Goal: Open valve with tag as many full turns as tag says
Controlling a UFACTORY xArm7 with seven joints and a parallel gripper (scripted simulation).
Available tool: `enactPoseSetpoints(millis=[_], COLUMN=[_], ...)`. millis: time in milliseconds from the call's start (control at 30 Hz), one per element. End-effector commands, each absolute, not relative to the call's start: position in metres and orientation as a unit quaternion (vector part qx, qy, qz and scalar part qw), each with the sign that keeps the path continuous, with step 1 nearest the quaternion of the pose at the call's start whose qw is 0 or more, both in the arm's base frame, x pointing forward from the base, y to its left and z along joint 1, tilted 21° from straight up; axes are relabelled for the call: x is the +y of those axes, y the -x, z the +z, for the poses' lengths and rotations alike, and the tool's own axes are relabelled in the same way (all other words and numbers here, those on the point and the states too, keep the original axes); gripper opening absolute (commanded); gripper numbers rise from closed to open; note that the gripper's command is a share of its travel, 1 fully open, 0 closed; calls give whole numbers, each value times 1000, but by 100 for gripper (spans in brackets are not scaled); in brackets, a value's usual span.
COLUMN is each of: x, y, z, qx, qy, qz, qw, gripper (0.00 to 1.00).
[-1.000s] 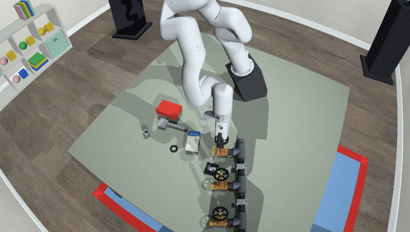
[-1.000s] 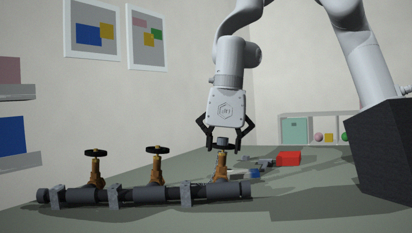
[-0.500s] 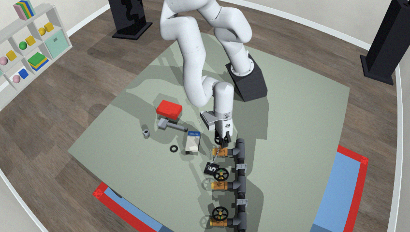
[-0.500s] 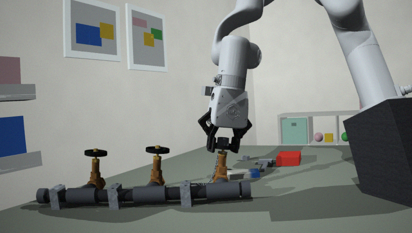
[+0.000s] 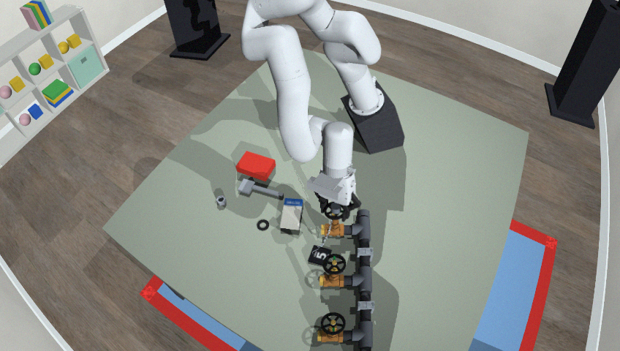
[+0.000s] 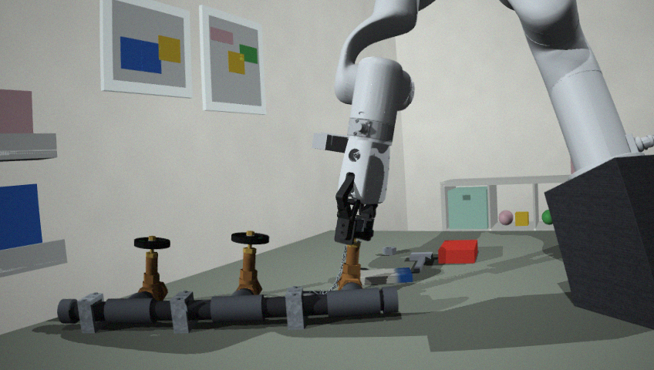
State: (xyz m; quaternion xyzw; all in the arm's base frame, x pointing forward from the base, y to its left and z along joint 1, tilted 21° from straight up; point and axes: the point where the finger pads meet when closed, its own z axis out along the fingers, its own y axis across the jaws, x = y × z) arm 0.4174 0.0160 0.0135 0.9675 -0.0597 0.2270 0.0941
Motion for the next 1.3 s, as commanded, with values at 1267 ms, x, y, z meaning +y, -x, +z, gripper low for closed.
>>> enactPoseSetpoints(millis=[1267], x=[17], y=[-418], z=[14], qx=[606], qy=[-766], qz=[67], qw=[201], gripper=[0])
